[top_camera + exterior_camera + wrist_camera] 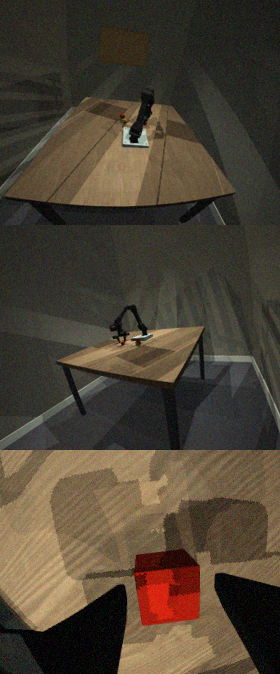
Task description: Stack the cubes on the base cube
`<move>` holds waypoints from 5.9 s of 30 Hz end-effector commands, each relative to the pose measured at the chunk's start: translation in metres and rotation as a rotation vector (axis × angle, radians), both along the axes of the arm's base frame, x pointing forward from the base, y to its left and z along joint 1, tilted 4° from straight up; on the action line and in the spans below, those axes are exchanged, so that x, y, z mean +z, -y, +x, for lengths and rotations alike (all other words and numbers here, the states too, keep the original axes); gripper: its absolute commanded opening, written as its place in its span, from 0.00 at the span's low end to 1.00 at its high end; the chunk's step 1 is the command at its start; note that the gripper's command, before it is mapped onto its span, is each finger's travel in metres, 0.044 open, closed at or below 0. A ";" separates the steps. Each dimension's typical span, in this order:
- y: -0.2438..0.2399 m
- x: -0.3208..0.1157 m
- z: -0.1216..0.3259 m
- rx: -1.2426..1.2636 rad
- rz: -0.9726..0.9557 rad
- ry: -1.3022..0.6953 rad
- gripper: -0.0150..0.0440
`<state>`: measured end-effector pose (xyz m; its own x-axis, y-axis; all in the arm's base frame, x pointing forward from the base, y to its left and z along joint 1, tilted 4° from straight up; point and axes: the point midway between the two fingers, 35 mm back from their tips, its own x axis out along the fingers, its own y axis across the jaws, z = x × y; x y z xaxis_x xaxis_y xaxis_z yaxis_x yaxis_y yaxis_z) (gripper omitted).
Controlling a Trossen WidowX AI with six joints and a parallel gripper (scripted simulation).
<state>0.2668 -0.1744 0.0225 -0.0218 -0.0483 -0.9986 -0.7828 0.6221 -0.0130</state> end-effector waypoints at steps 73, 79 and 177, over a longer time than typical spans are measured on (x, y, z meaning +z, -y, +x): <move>-0.065 0.100 0.024 -0.067 0.008 -0.002 0.43; -0.084 0.099 0.029 -0.089 0.009 0.000 0.43; -0.206 0.030 0.025 -0.232 0.016 0.002 0.43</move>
